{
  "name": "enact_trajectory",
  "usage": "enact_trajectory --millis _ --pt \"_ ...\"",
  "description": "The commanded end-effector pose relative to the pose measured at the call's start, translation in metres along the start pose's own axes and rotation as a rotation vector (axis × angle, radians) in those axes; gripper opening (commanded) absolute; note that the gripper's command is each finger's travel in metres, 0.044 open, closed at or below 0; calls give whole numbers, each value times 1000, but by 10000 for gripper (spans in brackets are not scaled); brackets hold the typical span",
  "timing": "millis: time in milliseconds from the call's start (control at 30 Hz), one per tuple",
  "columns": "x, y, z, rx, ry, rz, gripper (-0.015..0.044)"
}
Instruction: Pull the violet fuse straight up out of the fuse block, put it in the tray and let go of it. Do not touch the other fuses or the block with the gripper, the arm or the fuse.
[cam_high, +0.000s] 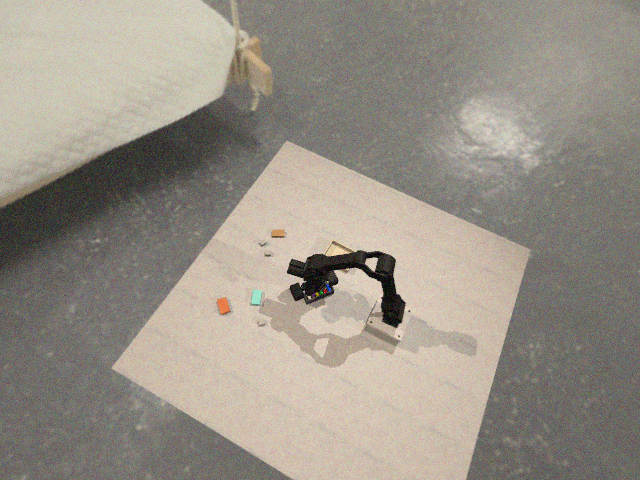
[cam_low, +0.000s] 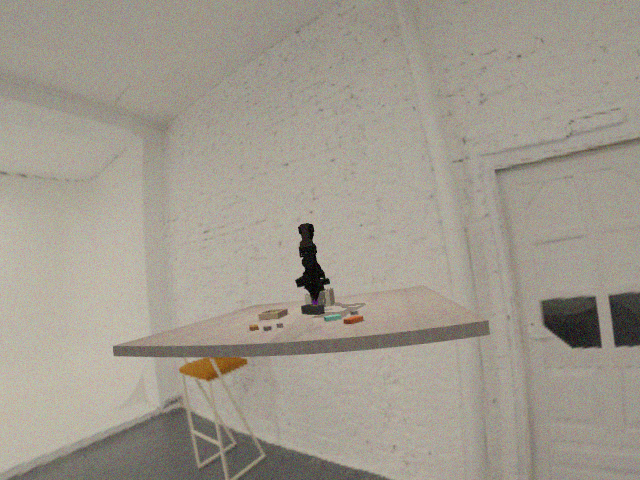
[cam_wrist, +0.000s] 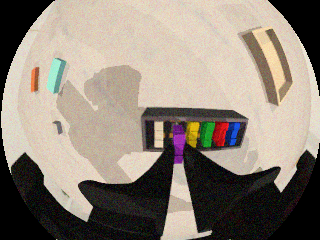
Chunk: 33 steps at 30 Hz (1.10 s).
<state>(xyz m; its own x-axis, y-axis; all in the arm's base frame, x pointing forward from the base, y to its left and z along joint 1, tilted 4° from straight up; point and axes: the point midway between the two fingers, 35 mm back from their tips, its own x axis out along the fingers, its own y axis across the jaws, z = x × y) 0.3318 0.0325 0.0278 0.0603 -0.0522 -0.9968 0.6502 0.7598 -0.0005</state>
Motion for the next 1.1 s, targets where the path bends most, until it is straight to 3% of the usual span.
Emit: enact_trajectory --millis 0,1067 --pt "-3 0 1 3 -6 -1 0" --pt "-32 0 1 3 -7 -2 0"
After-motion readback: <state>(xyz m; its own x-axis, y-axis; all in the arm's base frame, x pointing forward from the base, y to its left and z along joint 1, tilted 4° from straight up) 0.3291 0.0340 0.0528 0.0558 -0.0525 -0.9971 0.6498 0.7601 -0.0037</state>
